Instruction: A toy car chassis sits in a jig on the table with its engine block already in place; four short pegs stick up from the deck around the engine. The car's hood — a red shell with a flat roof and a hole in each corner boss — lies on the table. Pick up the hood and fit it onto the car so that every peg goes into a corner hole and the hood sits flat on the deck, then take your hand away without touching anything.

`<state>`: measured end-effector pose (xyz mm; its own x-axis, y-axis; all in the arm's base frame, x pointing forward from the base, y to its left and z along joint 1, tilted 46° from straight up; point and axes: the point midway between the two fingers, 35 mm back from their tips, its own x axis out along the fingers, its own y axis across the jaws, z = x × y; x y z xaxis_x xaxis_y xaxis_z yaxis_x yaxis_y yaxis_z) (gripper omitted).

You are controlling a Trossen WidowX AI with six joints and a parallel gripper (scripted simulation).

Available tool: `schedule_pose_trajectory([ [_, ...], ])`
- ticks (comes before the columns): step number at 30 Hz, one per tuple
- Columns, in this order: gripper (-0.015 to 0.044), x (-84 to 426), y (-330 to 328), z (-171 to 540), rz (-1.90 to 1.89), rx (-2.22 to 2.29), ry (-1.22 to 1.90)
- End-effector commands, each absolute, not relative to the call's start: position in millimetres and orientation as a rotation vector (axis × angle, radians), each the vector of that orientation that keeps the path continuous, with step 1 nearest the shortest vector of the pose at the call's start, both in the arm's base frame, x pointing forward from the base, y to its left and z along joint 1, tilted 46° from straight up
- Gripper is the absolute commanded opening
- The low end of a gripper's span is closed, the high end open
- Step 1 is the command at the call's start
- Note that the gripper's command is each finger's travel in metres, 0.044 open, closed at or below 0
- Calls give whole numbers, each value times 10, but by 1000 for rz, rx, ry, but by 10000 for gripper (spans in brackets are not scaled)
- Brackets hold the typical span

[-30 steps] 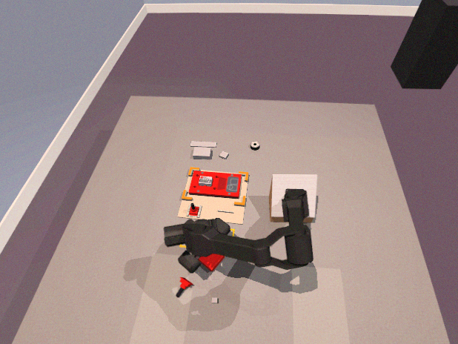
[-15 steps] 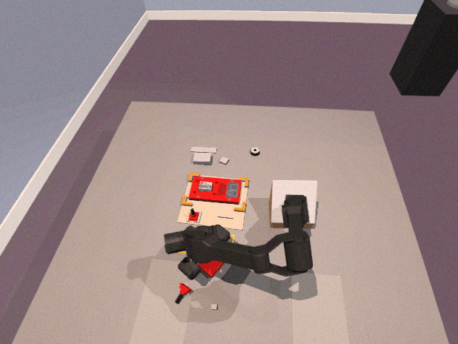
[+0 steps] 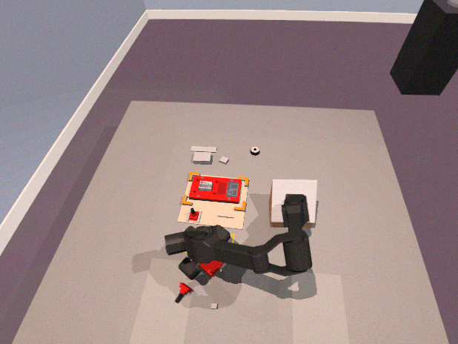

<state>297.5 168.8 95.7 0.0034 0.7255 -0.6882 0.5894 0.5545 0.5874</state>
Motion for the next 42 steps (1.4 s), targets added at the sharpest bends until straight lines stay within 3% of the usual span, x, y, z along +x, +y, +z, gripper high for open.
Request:
schedule_pose_trajectory([
  [1, 440, 2976, 1702, 936, 148, 1116, 1676],
  [2, 440, 2975, 1706, 933, 148, 1116, 1676],
  [6, 335, 2975, 1696, 950, 153, 1115, 1677],
  [15, 275, 2975, 1696, 950, 153, 1115, 1677],
  [26, 0, 2974, 1556, 1082, 151, 1115, 1677],
  [42, 0, 2974, 1121, 1491, 148, 1113, 1677],
])
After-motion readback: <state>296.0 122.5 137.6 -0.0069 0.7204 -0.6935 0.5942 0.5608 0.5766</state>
